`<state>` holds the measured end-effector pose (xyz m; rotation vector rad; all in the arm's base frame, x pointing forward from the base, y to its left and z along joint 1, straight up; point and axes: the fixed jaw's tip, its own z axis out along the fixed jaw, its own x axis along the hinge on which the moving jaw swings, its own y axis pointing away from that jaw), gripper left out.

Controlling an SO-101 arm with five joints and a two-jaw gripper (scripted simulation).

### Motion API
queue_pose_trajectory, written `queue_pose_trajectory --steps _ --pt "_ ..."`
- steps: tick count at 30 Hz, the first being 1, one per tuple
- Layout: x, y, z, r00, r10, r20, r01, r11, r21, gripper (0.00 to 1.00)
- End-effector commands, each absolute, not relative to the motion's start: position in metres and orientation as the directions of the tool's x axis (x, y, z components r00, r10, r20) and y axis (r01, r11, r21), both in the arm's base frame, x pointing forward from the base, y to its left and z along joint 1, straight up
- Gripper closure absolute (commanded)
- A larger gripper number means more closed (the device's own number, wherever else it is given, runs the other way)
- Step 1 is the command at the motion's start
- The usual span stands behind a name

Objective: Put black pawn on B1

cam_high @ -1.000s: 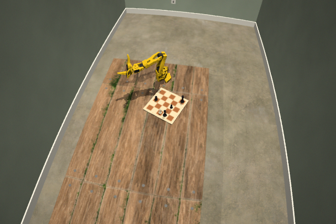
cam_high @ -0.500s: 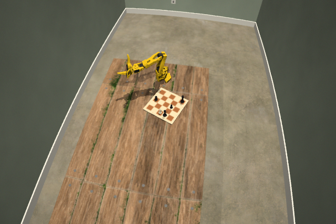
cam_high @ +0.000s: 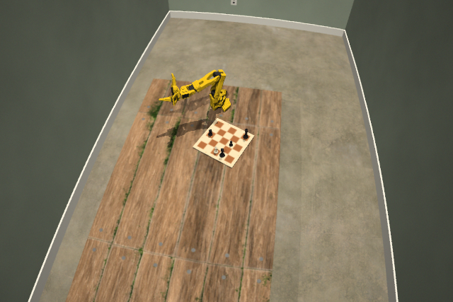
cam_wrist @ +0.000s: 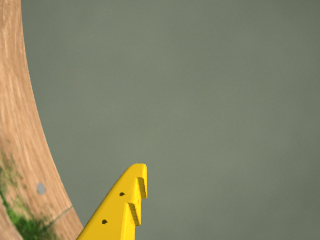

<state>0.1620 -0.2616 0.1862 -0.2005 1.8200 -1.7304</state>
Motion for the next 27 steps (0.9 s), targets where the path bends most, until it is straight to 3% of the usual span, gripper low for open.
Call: queue_pose_trajectory --steps 1,13,27 --pt "0.175 -0.247 0.192 -0.755 -0.541 -0.37 0.32 0.188 -0.928 0.04" --pt "0.214 -0.186 0.196 -0.589 -0.609 -0.531 0.316 0.43 -0.845 0.13" --pt "0.231 -0.115 0.195 -0.437 -0.593 -0.676 0.212 0.663 -0.718 0.22"
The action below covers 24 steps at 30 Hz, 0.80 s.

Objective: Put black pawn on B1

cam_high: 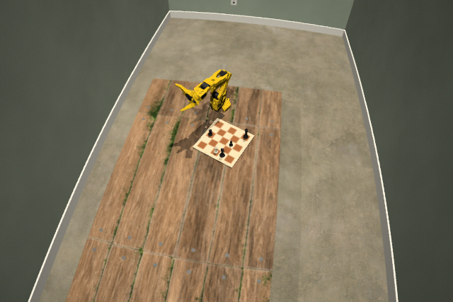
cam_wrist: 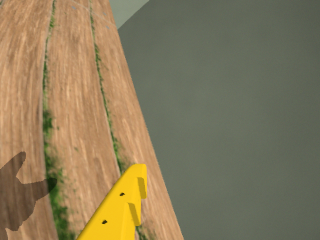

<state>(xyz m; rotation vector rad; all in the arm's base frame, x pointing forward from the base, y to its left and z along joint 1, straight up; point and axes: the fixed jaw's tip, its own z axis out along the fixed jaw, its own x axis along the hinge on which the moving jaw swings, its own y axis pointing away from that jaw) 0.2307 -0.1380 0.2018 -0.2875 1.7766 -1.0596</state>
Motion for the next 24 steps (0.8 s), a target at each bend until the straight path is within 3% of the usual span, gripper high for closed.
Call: queue_pose_trajectory --steps 1,6,12,24 --pt "0.231 -0.115 0.195 -0.437 -0.593 -0.676 0.212 0.663 -0.718 0.22" --pt "0.23 -0.077 0.193 -0.377 -0.555 -0.741 0.121 0.764 -0.634 0.27" --pt "0.229 -0.064 0.191 -0.362 -0.539 -0.76 0.087 0.793 -0.603 0.29" --pt "0.204 0.002 0.181 -0.325 -0.432 -0.841 -0.135 0.902 -0.411 0.4"
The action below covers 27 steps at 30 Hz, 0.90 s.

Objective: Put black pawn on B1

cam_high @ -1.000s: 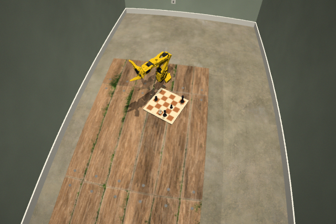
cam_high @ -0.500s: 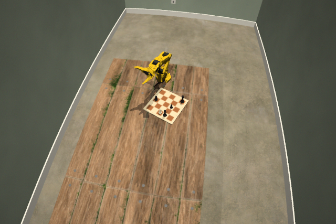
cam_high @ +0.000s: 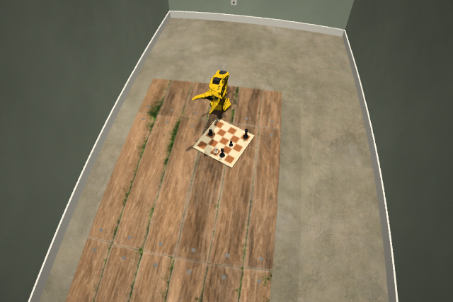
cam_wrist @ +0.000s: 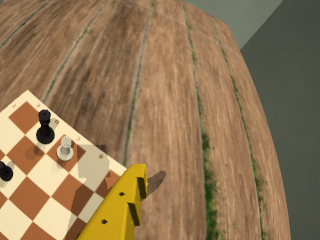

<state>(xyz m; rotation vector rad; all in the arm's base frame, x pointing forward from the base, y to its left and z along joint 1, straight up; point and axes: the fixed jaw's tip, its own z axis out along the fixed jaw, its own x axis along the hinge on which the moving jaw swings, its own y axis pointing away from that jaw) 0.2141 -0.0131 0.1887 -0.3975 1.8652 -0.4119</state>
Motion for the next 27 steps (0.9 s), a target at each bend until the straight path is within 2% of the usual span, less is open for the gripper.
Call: queue_pose_trajectory --steps 1,27 --pt "0.198 0.011 0.178 -0.327 -0.416 -0.849 -0.171 0.909 -0.379 0.41" --pt "0.123 0.07 0.147 -0.444 -0.305 -0.842 -0.482 0.874 -0.062 0.58"
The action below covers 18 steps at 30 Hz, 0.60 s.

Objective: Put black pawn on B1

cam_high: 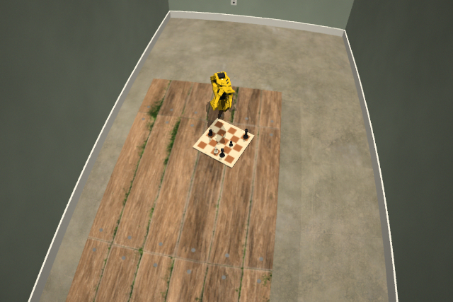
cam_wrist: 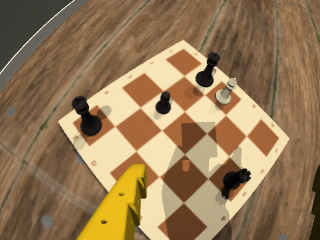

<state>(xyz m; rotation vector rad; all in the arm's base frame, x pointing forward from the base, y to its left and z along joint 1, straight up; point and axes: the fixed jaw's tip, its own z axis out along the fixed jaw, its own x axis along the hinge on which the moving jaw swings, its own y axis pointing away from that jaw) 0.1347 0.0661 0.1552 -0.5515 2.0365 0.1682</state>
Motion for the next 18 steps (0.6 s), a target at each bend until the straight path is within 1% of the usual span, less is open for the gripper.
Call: queue_pose_trajectory --steps 1,6,18 --pt "0.1212 0.0712 0.1464 -0.449 -0.304 -0.84 -0.489 0.871 -0.054 0.59" --pt "0.1152 0.0732 0.1436 -0.463 -0.303 -0.833 -0.506 0.862 -0.032 0.6" --pt "0.1145 0.0734 0.1433 -0.464 -0.302 -0.833 -0.508 0.861 -0.03 0.6"
